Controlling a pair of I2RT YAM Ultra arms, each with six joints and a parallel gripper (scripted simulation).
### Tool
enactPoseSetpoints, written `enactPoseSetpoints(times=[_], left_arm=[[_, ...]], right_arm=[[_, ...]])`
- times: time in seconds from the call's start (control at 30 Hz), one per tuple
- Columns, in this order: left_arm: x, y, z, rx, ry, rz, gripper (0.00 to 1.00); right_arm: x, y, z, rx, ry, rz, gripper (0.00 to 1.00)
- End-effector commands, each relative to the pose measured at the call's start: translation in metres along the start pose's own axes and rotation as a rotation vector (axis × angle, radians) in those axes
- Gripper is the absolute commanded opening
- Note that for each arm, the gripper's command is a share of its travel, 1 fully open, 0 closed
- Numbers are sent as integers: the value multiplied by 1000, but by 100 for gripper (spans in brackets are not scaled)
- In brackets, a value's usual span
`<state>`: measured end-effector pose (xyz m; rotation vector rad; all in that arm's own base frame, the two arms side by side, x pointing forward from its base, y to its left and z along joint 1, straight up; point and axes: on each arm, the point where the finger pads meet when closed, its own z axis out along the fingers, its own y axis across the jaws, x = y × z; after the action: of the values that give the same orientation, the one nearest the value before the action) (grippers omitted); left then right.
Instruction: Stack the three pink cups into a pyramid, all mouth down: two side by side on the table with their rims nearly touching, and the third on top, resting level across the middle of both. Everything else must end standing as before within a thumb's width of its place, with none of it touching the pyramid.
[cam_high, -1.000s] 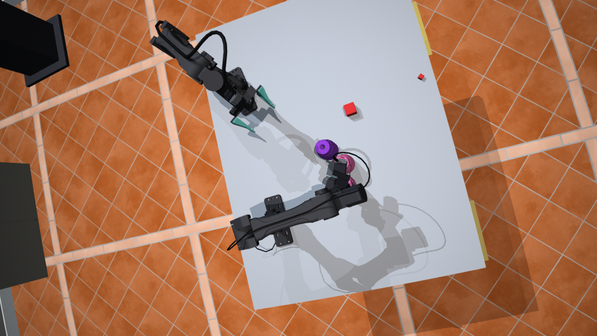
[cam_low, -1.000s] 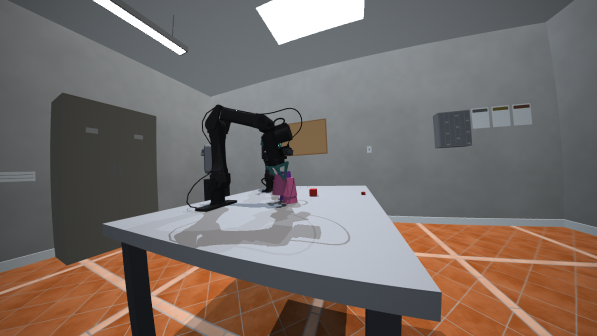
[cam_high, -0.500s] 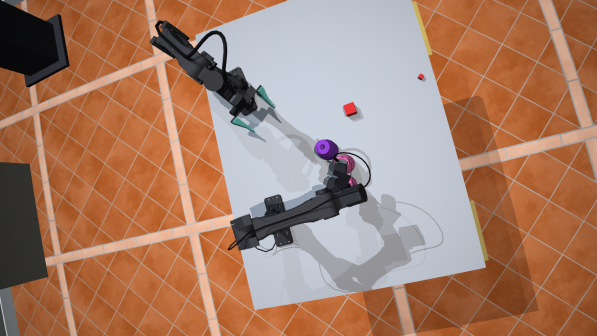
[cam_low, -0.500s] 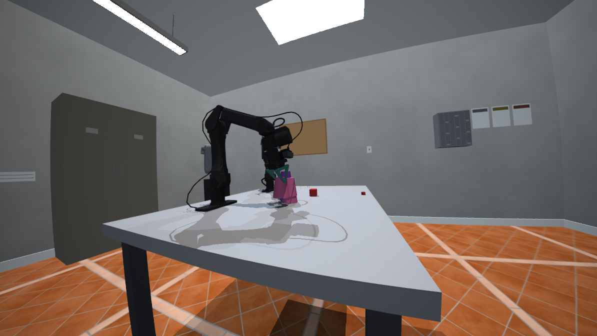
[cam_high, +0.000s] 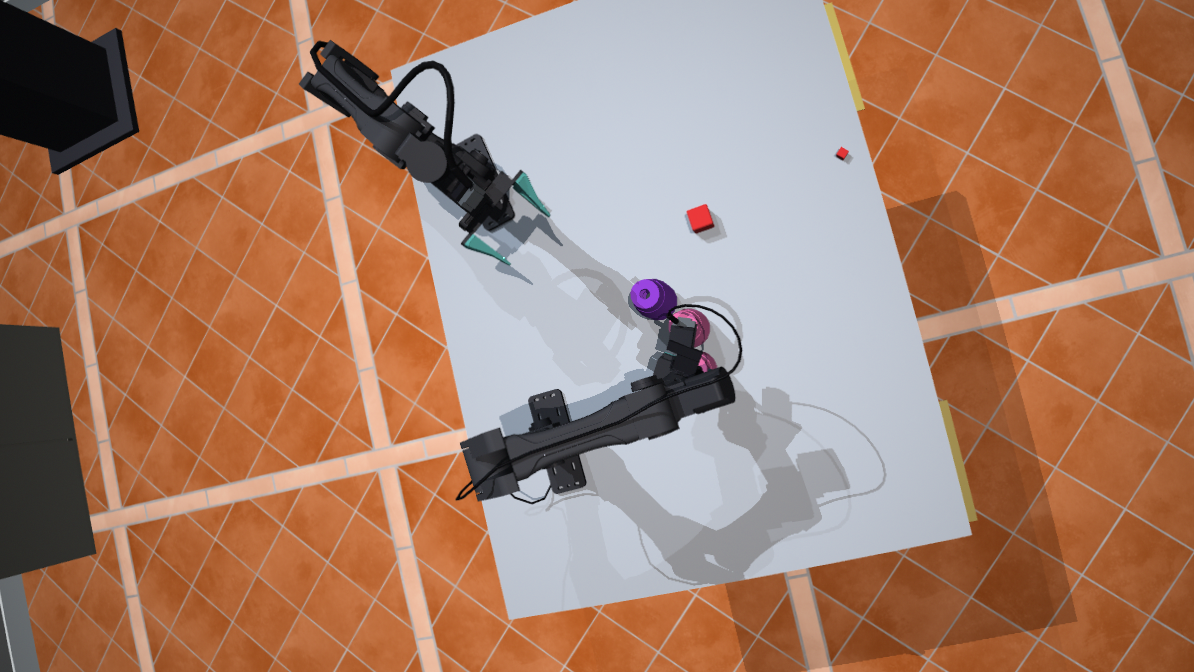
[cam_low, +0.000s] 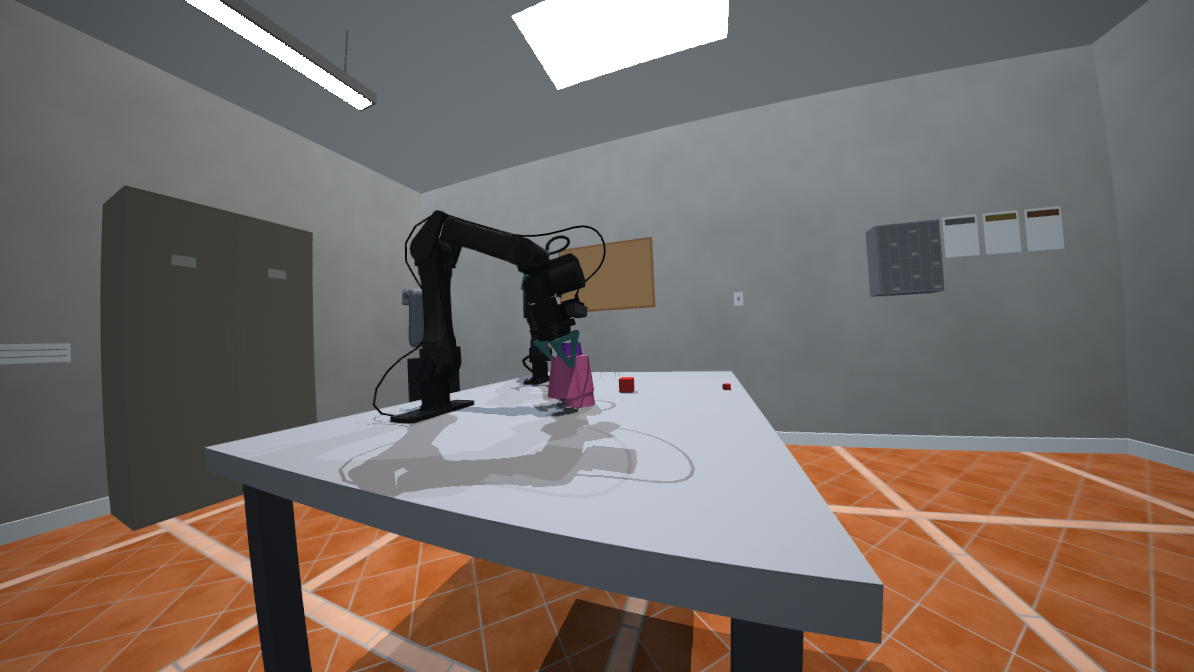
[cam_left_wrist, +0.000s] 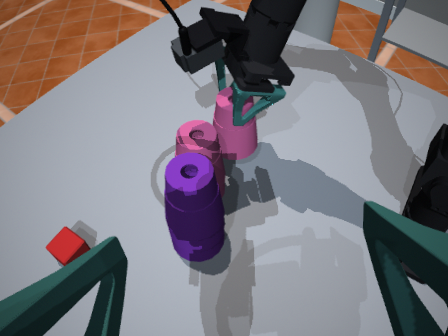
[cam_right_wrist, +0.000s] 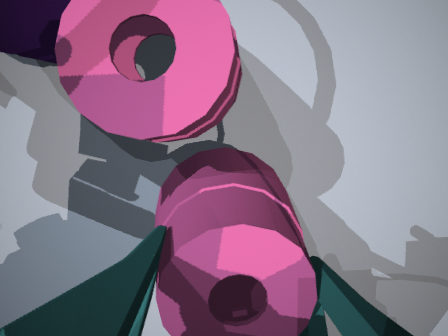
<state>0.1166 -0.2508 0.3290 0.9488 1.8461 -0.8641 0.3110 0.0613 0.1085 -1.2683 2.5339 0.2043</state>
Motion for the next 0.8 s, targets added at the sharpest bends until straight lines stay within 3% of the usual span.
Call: enactPoseSetpoints(times=[0.0, 0.77], left_arm=[[-4, -1, -5, 5, -23, -4, 100], [-4, -1, -5, 5, -23, -4, 100]], right_arm=[[-2, -1, -3, 10, -33, 0, 0], [2, -1, 10, 3, -27, 4, 0]])
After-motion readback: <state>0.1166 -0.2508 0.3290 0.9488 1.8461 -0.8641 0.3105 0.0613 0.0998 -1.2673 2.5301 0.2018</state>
